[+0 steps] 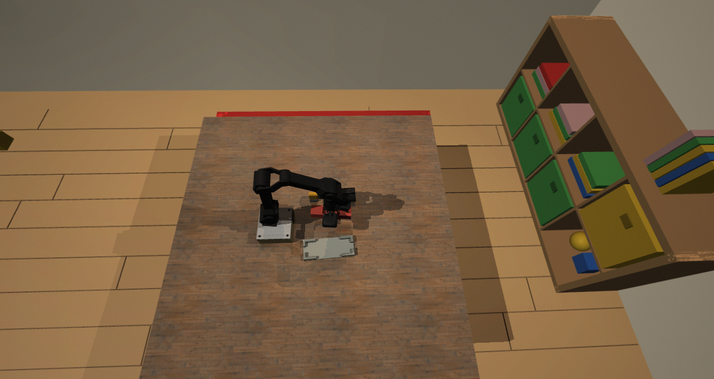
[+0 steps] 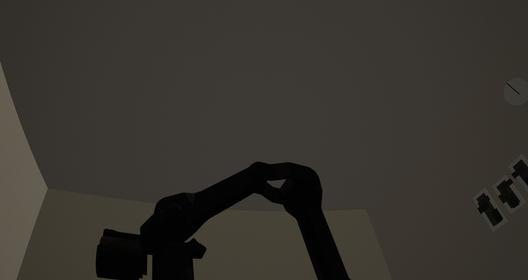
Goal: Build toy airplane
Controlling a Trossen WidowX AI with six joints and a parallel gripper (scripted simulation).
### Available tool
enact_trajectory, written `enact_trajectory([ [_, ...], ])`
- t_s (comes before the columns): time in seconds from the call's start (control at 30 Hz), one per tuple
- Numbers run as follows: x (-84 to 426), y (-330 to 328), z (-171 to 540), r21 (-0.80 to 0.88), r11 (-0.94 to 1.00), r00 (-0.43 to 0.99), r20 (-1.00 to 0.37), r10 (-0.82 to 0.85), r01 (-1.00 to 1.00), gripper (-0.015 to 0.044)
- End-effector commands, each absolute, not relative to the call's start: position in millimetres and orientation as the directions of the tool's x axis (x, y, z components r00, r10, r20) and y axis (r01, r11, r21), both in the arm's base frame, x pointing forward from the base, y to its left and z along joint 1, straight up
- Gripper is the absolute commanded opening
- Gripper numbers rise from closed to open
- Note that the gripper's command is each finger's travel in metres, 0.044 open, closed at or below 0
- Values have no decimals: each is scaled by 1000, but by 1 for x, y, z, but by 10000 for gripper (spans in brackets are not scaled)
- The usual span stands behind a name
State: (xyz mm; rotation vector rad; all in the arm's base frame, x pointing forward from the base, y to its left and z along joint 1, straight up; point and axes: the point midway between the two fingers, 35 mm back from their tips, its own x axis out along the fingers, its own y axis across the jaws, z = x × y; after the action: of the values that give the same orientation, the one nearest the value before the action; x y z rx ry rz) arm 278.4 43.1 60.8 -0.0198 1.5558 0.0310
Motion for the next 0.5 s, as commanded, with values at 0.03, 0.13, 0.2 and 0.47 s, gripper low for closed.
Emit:
enact_trajectory([
  [0.03,279,42,77,4,999,25,-1000,5,-38,0],
  [0.13,277,42,87,4,999,24,-1000,5,-38,0],
  [0.2,276,42,93,4,999,24,-1000,5,-38,0],
  [0.47,272,41,110,4,999,24,-1000,5,-38,0],
])
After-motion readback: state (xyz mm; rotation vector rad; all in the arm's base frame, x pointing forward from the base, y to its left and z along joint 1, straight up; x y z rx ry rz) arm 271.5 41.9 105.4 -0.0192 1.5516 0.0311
